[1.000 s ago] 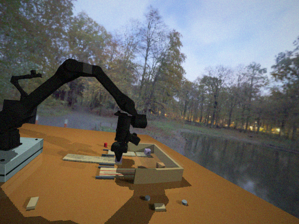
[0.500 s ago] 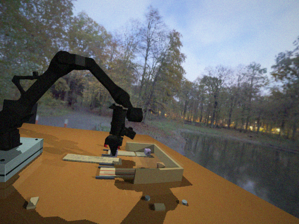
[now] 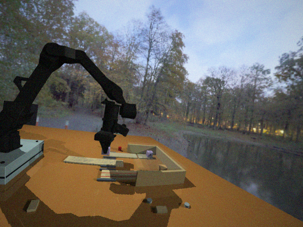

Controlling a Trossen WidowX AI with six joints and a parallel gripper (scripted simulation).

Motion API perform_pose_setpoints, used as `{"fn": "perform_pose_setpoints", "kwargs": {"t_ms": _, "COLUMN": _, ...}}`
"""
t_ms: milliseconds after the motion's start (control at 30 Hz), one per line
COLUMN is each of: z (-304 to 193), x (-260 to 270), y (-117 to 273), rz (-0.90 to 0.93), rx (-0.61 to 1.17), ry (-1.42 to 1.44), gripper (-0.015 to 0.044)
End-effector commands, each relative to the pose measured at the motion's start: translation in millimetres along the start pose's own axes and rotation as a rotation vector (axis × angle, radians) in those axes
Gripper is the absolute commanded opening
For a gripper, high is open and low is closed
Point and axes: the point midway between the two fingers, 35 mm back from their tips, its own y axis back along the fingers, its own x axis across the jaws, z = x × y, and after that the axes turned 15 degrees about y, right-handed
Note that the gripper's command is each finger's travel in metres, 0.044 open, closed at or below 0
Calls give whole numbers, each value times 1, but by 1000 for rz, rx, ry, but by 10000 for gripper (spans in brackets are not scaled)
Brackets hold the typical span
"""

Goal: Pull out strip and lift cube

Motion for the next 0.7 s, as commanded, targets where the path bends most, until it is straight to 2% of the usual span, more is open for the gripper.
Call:
{"fn": "perform_pose_setpoints", "kwargs": {"t_ms": 0, "z": -15, "x": -1, "y": -2, "rz": -3, "rx": 9, "ry": -4, "gripper": 0}}
{"fn": "perform_pose_setpoints", "kwargs": {"t_ms": 367, "z": -46, "x": -2, "y": -2, "rz": -4, "rx": 12, "ry": -4, "gripper": 0}}
{"fn": "perform_pose_setpoints", "kwargs": {"t_ms": 567, "z": -45, "x": -2, "y": 29, "rz": -3, "rx": 12, "ry": -4, "gripper": 0}}
{"fn": "perform_pose_setpoints", "kwargs": {"t_ms": 667, "z": -45, "x": -2, "y": 33, "rz": -3, "rx": 12, "ry": -4, "gripper": 0}}
